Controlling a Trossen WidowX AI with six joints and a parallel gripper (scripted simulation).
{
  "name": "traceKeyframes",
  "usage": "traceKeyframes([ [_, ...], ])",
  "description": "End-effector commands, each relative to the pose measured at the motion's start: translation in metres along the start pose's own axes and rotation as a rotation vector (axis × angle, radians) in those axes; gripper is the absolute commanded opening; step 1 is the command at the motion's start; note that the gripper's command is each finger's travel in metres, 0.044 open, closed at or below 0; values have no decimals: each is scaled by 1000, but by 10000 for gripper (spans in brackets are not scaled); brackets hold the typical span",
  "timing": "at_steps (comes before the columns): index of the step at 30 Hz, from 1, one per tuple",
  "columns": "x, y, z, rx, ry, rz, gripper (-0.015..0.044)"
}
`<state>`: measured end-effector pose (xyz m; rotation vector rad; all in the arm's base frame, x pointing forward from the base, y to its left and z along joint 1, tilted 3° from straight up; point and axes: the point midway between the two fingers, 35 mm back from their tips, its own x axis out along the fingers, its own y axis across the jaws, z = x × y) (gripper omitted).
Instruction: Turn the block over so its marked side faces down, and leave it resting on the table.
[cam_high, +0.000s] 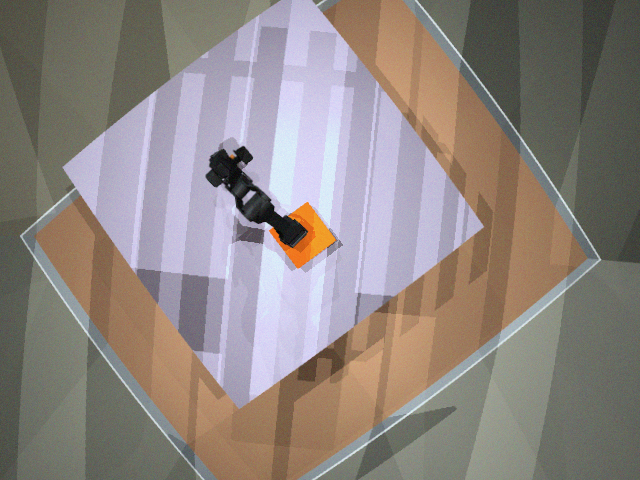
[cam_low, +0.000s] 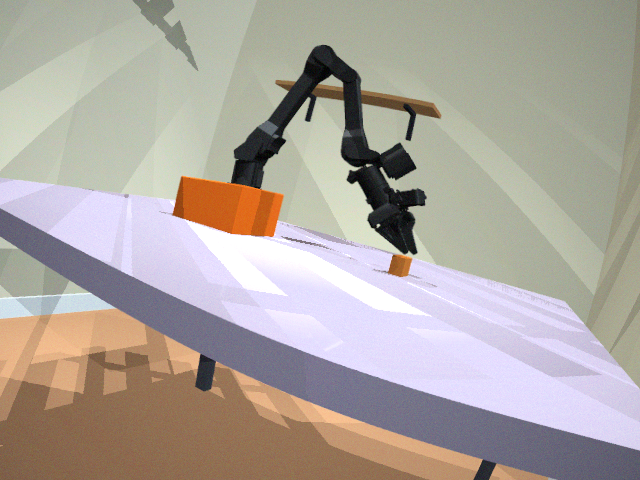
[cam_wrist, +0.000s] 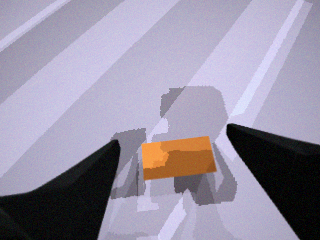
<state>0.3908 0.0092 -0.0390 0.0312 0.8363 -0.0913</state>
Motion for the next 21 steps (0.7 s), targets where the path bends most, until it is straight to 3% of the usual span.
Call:
traceKeyframes([
  [1, -50, -3, 8, 19, 210, 9, 440],
  [16, -50, -3, 8, 19, 216, 9, 440],
  [21, -40, -2, 22, 12, 355, 8, 440],
])
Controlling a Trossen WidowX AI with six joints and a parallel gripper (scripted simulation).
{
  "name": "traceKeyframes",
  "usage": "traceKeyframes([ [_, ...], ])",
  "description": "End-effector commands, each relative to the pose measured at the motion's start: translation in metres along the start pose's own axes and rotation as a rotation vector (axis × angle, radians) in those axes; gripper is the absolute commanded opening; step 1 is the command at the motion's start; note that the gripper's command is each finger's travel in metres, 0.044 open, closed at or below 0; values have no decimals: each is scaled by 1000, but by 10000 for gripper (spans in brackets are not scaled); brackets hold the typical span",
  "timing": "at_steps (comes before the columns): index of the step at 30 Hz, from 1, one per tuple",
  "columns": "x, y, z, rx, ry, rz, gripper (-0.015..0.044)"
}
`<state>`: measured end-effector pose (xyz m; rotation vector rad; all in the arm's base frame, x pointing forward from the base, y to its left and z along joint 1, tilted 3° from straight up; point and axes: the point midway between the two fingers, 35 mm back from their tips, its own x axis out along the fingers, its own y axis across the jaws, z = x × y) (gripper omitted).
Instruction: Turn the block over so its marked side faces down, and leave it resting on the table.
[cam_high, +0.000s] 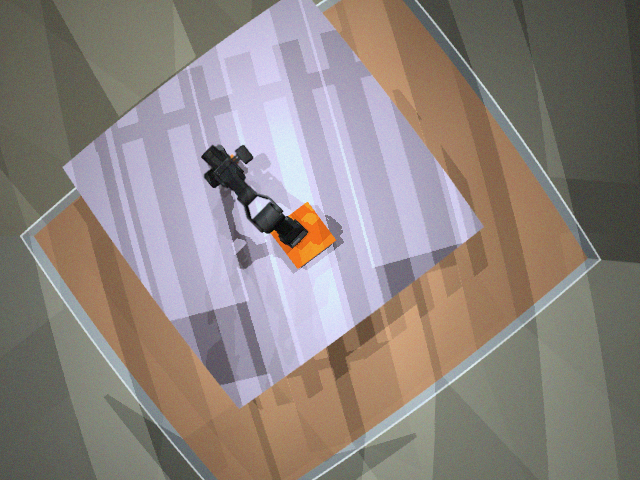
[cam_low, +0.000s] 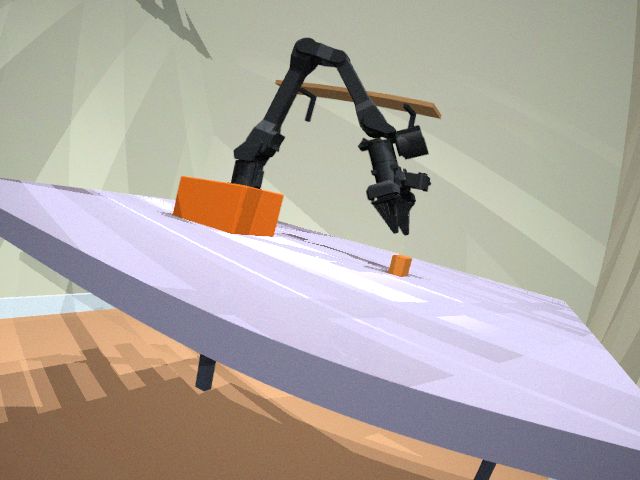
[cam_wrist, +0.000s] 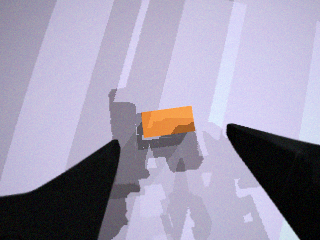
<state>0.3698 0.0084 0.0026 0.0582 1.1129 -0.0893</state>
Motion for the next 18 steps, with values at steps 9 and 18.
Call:
traceKeyframes([
  [9, -2, 0, 34, -1, 370, 4, 440],
  [18, -9, -1, 40, 3, 484, 7, 440],
])
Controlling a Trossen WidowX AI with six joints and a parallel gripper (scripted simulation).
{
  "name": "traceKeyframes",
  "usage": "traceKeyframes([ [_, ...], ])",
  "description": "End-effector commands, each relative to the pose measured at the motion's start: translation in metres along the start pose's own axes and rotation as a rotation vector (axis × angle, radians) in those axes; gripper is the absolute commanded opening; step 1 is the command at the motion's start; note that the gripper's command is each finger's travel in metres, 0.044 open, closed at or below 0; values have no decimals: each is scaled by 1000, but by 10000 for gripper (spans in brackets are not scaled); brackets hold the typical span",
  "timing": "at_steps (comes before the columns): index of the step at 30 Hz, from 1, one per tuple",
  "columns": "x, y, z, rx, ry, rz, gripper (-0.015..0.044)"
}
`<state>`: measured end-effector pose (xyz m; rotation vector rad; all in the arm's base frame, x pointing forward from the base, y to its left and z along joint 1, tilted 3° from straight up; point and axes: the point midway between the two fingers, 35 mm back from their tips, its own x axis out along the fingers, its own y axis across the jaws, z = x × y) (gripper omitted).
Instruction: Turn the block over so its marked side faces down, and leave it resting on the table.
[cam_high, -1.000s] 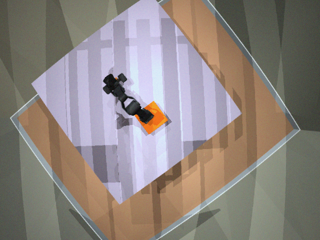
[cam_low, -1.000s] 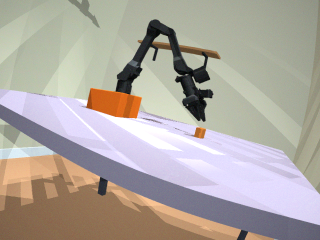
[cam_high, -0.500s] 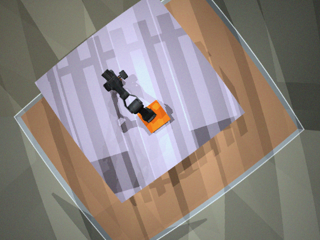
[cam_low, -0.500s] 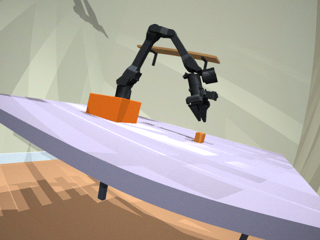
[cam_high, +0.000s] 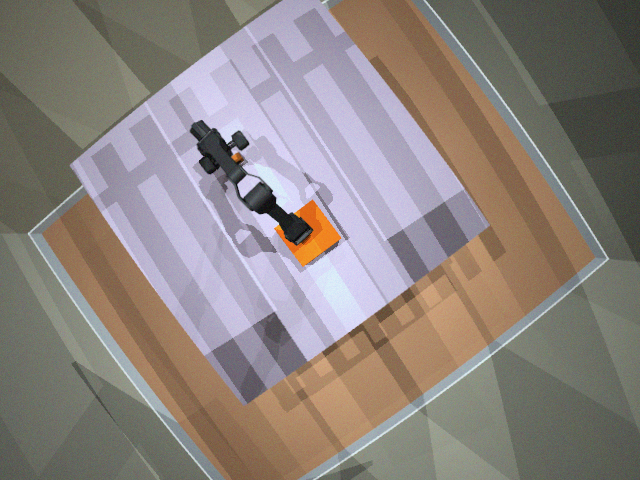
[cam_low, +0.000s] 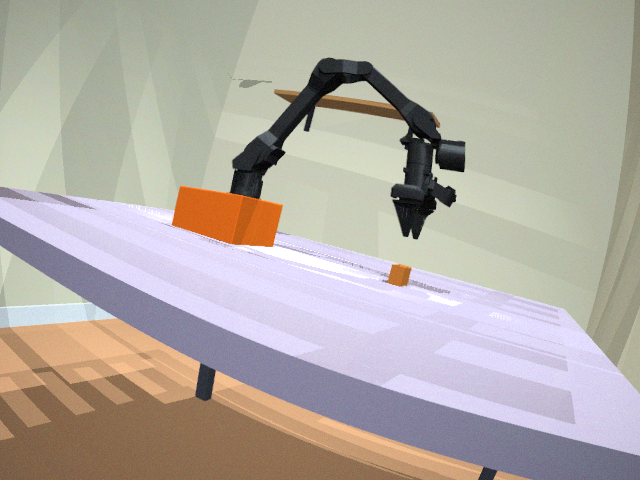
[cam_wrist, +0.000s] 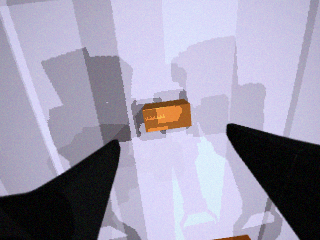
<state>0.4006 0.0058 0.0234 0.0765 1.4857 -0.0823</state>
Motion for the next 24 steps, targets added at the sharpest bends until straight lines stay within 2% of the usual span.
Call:
traceKeyframes([
  [1, -5, -1, 1, 1, 111, 9, 440],
  [8, -5, 0, 0, 1, 111, 9, 440],
  [12, 27, 0, -4, 1, 111, 9, 440],
  [24, 45, 0, -5, 1, 111, 9, 440],
])
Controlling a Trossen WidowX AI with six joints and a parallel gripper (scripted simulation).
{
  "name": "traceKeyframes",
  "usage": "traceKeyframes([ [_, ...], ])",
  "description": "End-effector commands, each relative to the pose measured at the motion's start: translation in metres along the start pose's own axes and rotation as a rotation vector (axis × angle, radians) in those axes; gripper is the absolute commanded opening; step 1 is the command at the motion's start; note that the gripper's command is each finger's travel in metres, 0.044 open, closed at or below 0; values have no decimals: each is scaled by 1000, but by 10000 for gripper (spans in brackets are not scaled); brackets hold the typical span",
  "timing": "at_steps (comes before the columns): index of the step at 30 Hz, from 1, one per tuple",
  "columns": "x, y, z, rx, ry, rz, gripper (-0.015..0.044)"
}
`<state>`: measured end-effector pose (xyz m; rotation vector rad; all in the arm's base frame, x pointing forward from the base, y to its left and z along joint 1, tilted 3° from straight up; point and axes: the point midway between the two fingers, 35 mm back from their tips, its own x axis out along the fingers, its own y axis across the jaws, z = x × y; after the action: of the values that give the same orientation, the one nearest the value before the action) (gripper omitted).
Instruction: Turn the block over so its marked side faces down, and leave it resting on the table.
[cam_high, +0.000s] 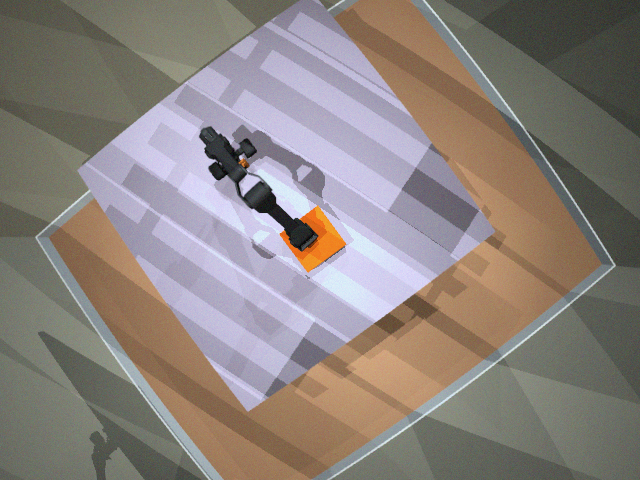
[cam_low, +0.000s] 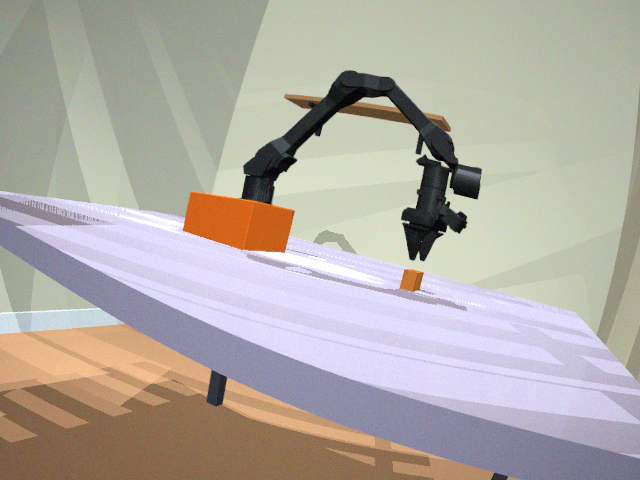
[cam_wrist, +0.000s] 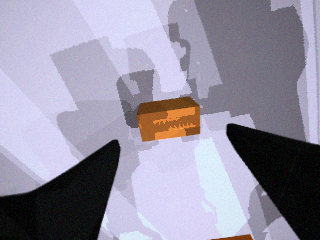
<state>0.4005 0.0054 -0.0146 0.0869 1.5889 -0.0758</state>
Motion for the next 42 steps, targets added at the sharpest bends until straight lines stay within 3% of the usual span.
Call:
traceKeyframes([
  [1, 8, 0, -1, -1, 7, 4, 440],
  [23, 40, 0, -2, -1, 7, 4, 440],
  [29, 40, 0, -2, -1, 7, 4, 282],
  [42, 40, 0, -2, -1, 7, 4, 196],
])
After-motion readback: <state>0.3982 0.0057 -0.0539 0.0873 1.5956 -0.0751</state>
